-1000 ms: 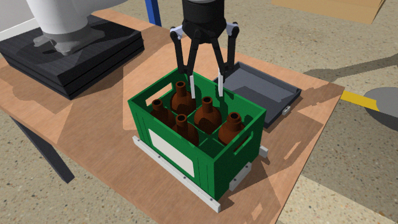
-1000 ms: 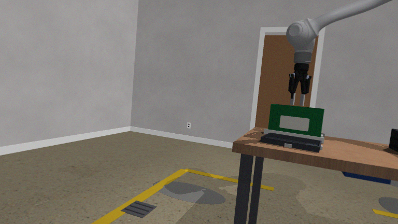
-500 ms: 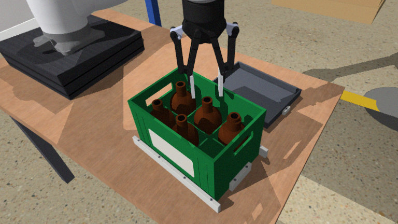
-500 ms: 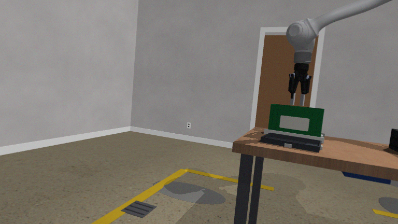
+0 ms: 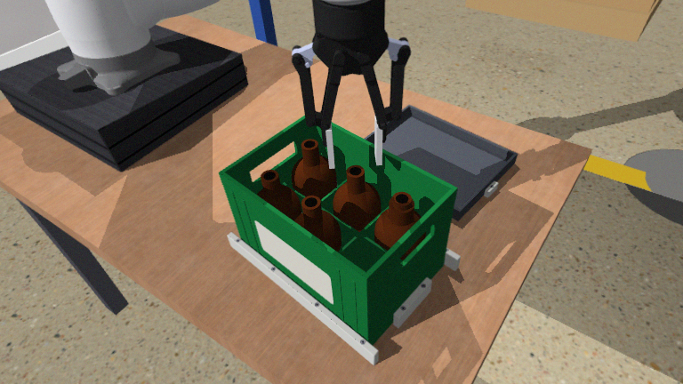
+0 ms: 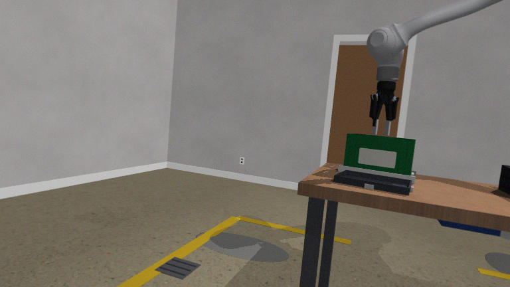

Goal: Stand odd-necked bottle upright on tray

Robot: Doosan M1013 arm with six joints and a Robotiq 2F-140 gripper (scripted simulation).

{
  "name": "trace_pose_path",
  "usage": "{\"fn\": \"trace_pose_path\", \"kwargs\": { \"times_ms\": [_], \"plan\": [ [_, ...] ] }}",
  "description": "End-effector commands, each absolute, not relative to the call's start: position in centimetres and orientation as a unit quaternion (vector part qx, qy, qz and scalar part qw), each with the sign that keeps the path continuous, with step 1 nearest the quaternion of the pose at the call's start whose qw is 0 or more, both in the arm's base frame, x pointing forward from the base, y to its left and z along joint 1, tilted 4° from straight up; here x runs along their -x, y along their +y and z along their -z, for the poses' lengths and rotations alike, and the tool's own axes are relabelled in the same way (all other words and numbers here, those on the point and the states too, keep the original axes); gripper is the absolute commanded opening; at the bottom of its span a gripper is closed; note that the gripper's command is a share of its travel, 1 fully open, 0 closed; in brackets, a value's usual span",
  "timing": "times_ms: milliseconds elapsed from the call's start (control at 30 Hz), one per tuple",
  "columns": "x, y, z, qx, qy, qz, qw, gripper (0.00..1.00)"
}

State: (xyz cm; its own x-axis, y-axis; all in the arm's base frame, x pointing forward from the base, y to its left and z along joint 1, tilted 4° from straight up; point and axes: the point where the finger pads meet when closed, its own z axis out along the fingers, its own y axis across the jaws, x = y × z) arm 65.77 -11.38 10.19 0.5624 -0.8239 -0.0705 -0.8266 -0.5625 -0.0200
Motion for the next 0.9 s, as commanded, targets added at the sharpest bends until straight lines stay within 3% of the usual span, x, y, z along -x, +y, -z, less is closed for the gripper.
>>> {"fn": "trace_pose_path", "kwargs": {
  "times_ms": [0, 867],
  "plan": [
    [-65.8, -11.4, -10.2, 0.883, 0.467, -0.026, 0.025, 0.38],
    [-65.7, -11.3, -9.1, 0.883, 0.467, -0.026, 0.025, 0.38]
  ]
}}
